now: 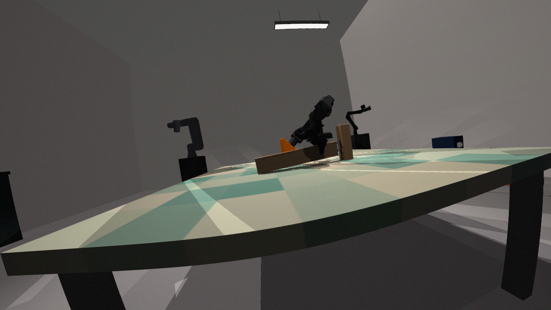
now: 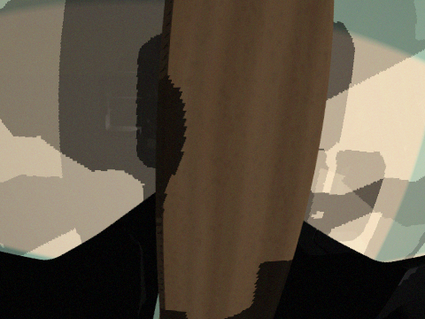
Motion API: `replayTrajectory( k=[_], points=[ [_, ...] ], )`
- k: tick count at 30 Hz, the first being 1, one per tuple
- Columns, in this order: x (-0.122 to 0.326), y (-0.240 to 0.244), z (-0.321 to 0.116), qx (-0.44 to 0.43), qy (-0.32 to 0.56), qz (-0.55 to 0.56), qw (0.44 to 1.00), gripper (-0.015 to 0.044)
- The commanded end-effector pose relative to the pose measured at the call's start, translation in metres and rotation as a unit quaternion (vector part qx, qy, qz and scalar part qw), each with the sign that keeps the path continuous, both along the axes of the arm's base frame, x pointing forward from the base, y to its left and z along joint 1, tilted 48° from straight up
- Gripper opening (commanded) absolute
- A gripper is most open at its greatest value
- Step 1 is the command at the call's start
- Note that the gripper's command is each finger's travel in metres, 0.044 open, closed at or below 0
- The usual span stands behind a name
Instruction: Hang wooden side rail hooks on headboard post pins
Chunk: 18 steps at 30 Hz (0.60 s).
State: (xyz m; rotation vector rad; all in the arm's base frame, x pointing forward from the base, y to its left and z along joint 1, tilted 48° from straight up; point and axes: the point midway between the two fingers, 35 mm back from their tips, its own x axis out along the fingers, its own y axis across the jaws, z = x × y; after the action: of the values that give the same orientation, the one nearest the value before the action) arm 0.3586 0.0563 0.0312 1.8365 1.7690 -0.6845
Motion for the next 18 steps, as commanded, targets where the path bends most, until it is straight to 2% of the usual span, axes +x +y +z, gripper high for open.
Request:
replayTrajectory(
  k=[1,18],
  points=[
    [0.0004,-0.002,0.0031,-0.003,-0.005,-0.002,1.0,0.0],
    [0.0015,-0.0002,0.004,-0.003,-0.005,-0.002,1.0,0.0]
  ],
)
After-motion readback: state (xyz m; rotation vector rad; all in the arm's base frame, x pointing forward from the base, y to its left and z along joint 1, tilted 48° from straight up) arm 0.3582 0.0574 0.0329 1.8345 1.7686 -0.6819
